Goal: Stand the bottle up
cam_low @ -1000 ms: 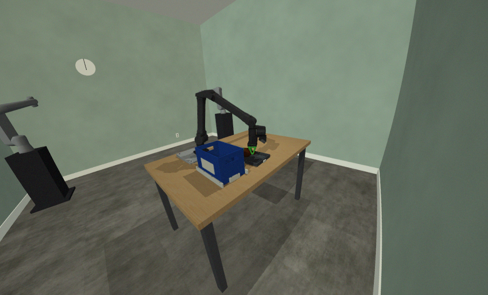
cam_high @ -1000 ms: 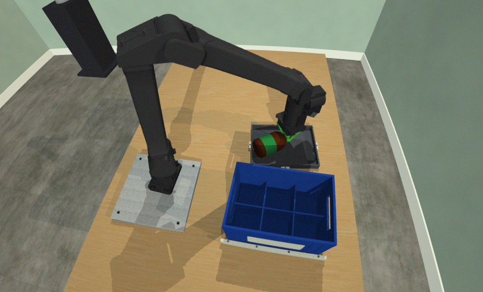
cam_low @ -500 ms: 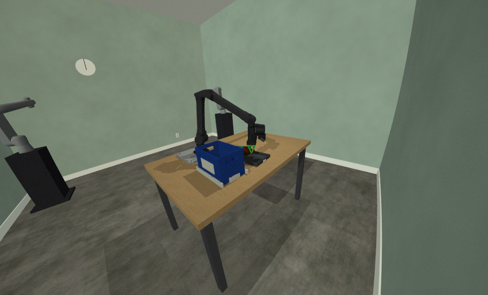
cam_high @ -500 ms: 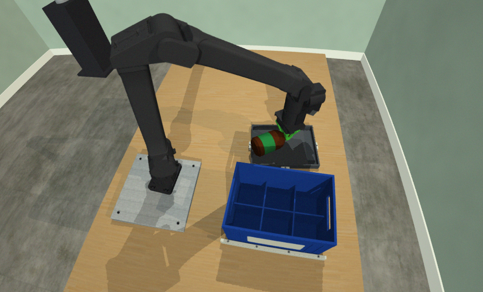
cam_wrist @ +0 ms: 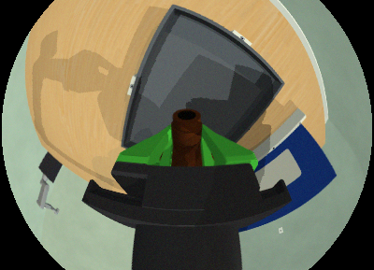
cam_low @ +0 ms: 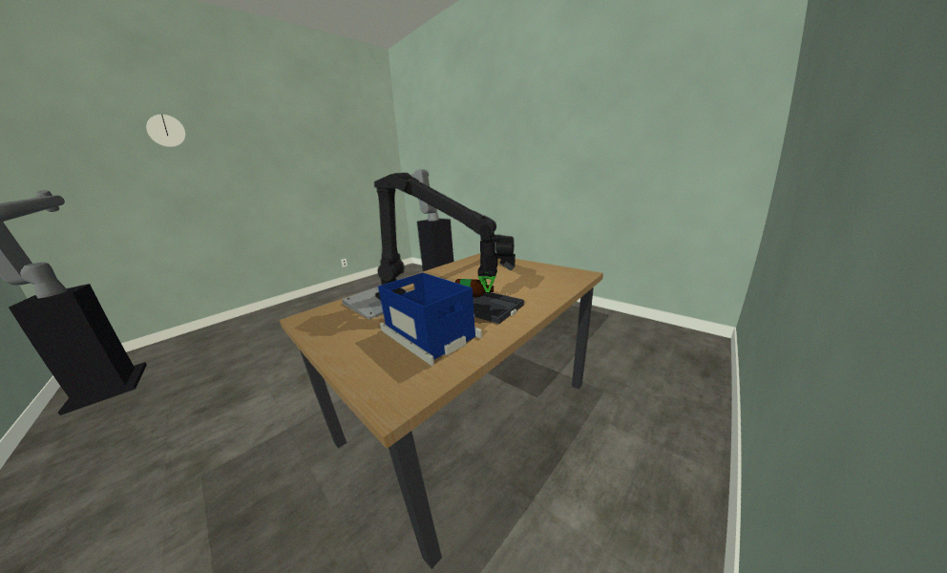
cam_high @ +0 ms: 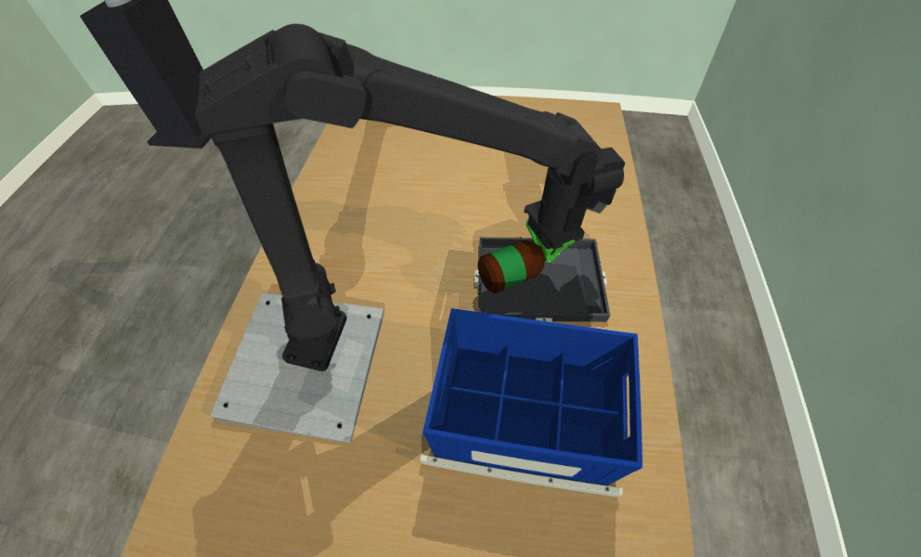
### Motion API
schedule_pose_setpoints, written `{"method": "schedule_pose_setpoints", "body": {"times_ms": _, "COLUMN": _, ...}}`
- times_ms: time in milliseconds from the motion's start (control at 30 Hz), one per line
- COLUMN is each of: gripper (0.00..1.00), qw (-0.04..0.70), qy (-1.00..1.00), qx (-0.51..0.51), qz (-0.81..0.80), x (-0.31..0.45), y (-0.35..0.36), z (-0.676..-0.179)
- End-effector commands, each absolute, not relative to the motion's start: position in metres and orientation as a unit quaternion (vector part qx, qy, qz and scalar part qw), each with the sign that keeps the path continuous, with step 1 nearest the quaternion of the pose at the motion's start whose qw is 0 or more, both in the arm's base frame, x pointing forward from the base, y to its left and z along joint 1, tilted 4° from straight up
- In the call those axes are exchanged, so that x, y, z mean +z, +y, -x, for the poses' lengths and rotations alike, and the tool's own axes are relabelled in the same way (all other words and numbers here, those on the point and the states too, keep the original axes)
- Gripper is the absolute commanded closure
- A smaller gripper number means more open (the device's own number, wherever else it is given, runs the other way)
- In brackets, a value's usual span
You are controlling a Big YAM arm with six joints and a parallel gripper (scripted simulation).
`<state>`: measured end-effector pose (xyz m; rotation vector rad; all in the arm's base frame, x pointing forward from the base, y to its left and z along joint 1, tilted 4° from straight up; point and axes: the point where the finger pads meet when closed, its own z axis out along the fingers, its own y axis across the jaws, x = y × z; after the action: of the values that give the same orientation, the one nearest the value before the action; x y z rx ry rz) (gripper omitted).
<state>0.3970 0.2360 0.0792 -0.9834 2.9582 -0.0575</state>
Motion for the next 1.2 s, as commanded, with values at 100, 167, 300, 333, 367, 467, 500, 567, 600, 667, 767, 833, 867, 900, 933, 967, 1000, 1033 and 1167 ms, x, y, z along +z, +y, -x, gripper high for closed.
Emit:
{"method": "schedule_pose_setpoints", "body": {"times_ms": 100, "gripper": 1.00, "qw": 0.062, "qy": 0.947, "qx": -0.006, "qz": 0.315, "x": 0.137, "y": 0.258, "z": -0.420}}
{"method": "schedule_pose_setpoints", "body": {"times_ms": 167, "gripper": 1.00, "qw": 0.062, "qy": 0.947, "qx": -0.006, "qz": 0.315, "x": 0.140, "y": 0.258, "z": -0.420}}
{"method": "schedule_pose_setpoints", "body": {"times_ms": 300, "gripper": 1.00, "qw": 0.063, "qy": 0.947, "qx": -0.006, "qz": 0.315, "x": 0.148, "y": 0.258, "z": -0.418}}
{"method": "schedule_pose_setpoints", "body": {"times_ms": 333, "gripper": 1.00, "qw": 0.063, "qy": 0.947, "qx": -0.006, "qz": 0.315, "x": 0.150, "y": 0.258, "z": -0.418}}
{"method": "schedule_pose_setpoints", "body": {"times_ms": 367, "gripper": 1.00, "qw": 0.063, "qy": 0.947, "qx": -0.006, "qz": 0.315, "x": 0.152, "y": 0.258, "z": -0.418}}
{"method": "schedule_pose_setpoints", "body": {"times_ms": 467, "gripper": 1.00, "qw": 0.063, "qy": 0.947, "qx": -0.006, "qz": 0.314, "x": 0.154, "y": 0.257, "z": -0.419}}
{"method": "schedule_pose_setpoints", "body": {"times_ms": 500, "gripper": 1.00, "qw": 0.063, "qy": 0.947, "qx": -0.006, "qz": 0.314, "x": 0.156, "y": 0.257, "z": -0.418}}
{"method": "schedule_pose_setpoints", "body": {"times_ms": 567, "gripper": 1.00, "qw": 0.063, "qy": 0.947, "qx": -0.006, "qz": 0.314, "x": 0.160, "y": 0.257, "z": -0.418}}
{"method": "schedule_pose_setpoints", "body": {"times_ms": 600, "gripper": 1.00, "qw": 0.063, "qy": 0.947, "qx": -0.006, "qz": 0.315, "x": 0.162, "y": 0.257, "z": -0.417}}
{"method": "schedule_pose_setpoints", "body": {"times_ms": 667, "gripper": 1.00, "qw": 0.063, "qy": 0.947, "qx": -0.006, "qz": 0.315, "x": 0.166, "y": 0.258, "z": -0.417}}
{"method": "schedule_pose_setpoints", "body": {"times_ms": 767, "gripper": 1.00, "qw": 0.063, "qy": 0.947, "qx": -0.006, "qz": 0.315, "x": 0.172, "y": 0.258, "z": -0.416}}
{"method": "schedule_pose_setpoints", "body": {"times_ms": 833, "gripper": 1.00, "qw": 0.063, "qy": 0.947, "qx": -0.006, "qz": 0.315, "x": 0.176, "y": 0.257, "z": -0.416}}
{"method": "schedule_pose_setpoints", "body": {"times_ms": 867, "gripper": 1.00, "qw": 0.063, "qy": 0.947, "qx": -0.006, "qz": 0.314, "x": 0.178, "y": 0.257, "z": -0.416}}
{"method": "schedule_pose_setpoints", "body": {"times_ms": 900, "gripper": 1.00, "qw": 0.063, "qy": 0.947, "qx": -0.006, "qz": 0.314, "x": 0.180, "y": 0.257, "z": -0.415}}
{"method": "schedule_pose_setpoints", "body": {"times_ms": 933, "gripper": 1.00, "qw": 0.063, "qy": 0.947, "qx": -0.006, "qz": 0.315, "x": 0.181, "y": 0.257, "z": -0.415}}
{"method": "schedule_pose_setpoints", "body": {"times_ms": 967, "gripper": 1.00, "qw": 0.063, "qy": 0.947, "qx": -0.006, "qz": 0.315, "x": 0.181, "y": 0.257, "z": -0.415}}
{"method": "schedule_pose_setpoints", "body": {"times_ms": 1000, "gripper": 1.00, "qw": 0.063, "qy": 0.947, "qx": -0.006, "qz": 0.315, "x": 0.181, "y": 0.257, "z": -0.415}}
{"method": "schedule_pose_setpoints", "body": {"times_ms": 1033, "gripper": 1.00, "qw": 0.063, "qy": 0.947, "qx": -0.006, "qz": 0.315, "x": 0.183, "y": 0.257, "z": -0.415}}
{"method": "schedule_pose_setpoints", "body": {"times_ms": 1167, "gripper": 1.00, "qw": 0.063, "qy": 0.947, "qx": -0.006, "qz": 0.315, "x": 0.191, "y": 0.257, "z": -0.414}}
